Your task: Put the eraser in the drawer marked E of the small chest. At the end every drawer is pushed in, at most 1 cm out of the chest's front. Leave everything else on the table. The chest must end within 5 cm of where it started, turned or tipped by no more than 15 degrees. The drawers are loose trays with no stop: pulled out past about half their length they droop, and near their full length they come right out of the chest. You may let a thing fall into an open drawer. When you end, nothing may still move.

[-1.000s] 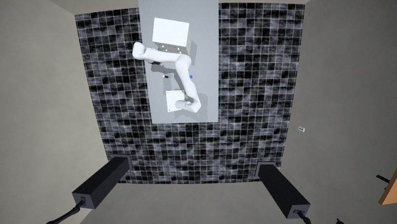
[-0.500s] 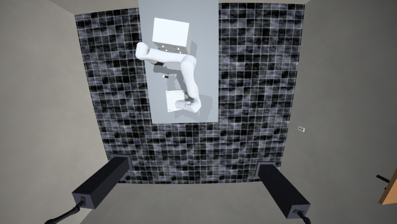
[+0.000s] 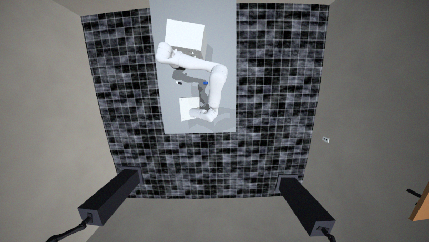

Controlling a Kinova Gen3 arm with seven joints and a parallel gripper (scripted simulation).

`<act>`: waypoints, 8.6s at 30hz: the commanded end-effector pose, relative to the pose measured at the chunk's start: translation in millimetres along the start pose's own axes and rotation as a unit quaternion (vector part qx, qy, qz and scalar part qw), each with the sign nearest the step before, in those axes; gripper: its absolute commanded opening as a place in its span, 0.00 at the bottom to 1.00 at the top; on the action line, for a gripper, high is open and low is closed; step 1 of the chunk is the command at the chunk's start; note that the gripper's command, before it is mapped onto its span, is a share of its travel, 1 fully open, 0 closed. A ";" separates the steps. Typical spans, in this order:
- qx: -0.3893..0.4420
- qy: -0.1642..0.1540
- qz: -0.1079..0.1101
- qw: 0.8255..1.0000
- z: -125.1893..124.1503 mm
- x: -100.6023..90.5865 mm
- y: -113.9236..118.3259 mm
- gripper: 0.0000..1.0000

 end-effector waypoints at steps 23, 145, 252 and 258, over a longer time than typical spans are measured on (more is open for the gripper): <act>0.008 0.013 -0.008 1.000 -3.9 -11.0 11.5 1.00; 0.012 0.522 0.043 0.852 -40.6 93.0 13.6 1.00; 0.012 0.576 0.048 0.816 -46.6 107.1 13.8 1.00; 0.012 0.576 0.048 0.816 -46.6 107.1 13.8 1.00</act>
Point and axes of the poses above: the point where the finger pads meet when closed, its own x axis out along the fingers, its own y axis across the jaws, z = x × y, the point moved 3 cm from there along -x, back along the fingers, and after that the axes turned 5 degrees about -x, right-handed, at the moved point
